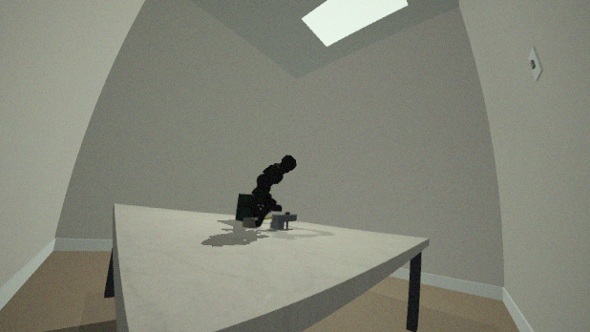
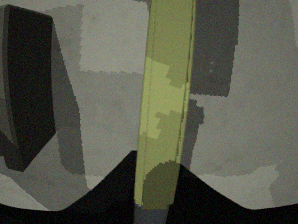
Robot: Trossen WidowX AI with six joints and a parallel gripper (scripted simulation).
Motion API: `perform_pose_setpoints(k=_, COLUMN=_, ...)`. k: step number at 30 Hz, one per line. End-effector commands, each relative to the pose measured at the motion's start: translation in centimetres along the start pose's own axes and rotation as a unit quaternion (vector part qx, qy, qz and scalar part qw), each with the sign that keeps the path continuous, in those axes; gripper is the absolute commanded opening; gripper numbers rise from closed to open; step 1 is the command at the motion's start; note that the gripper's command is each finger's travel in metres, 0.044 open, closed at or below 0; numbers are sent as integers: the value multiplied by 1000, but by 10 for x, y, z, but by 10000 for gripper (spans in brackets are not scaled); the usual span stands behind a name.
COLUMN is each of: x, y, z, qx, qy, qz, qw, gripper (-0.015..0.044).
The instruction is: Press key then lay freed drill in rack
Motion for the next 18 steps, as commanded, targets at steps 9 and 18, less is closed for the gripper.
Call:
perform_pose_setpoints(k=9, x=6, y=1, z=-1, qx=0, qy=0, qz=2, qw=1000, gripper=0)
perform_pose_setpoints(k=18, x=8, y=3, z=-1, qx=0, qy=0, qz=2, qw=1000, gripper=0)
Point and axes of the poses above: the point midway between the two fingers, 35 mm back from their tips, its own x axis back along the fingers, its own z axis across the jaws, y = z × x, the point moved 4 cm from there along x, back along the fingers, and after that the axes turned 4 degrees about x, right-handed, at the moved point
